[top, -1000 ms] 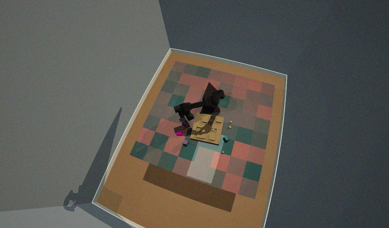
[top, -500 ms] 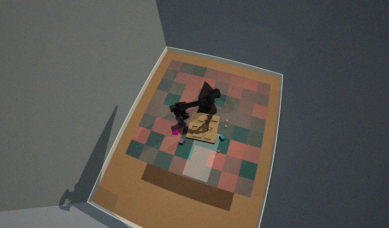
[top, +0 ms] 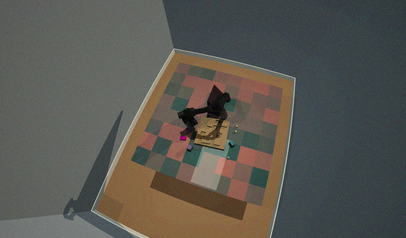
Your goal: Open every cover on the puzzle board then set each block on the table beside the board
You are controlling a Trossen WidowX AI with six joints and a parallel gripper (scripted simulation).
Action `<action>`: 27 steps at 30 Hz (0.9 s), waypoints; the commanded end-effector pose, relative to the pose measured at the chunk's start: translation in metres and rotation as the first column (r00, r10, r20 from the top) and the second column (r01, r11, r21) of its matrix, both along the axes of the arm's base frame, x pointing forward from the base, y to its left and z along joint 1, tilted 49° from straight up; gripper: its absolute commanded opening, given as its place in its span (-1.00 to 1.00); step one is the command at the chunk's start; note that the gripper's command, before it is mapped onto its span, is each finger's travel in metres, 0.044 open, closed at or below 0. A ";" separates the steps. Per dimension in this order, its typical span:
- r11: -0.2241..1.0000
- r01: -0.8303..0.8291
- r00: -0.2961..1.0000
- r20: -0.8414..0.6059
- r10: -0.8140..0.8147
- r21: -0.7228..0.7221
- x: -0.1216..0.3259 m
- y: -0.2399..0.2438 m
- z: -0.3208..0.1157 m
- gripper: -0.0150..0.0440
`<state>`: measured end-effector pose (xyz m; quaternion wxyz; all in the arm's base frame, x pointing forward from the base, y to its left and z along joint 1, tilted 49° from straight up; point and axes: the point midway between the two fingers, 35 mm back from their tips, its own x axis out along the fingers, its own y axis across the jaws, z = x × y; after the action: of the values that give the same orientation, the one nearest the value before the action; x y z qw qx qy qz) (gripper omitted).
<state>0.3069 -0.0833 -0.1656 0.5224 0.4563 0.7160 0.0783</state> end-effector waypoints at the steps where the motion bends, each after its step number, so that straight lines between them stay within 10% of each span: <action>1: 1.000 0.005 1.000 -0.012 -0.005 0.009 -0.003 0.007 -0.006 -0.22; 27: 1.000 0.004 1.000 -0.012 -0.004 0.013 -0.007 0.040 -0.034 -0.22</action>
<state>0.3044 -0.0492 -0.1947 0.5219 0.4572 0.7157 0.0800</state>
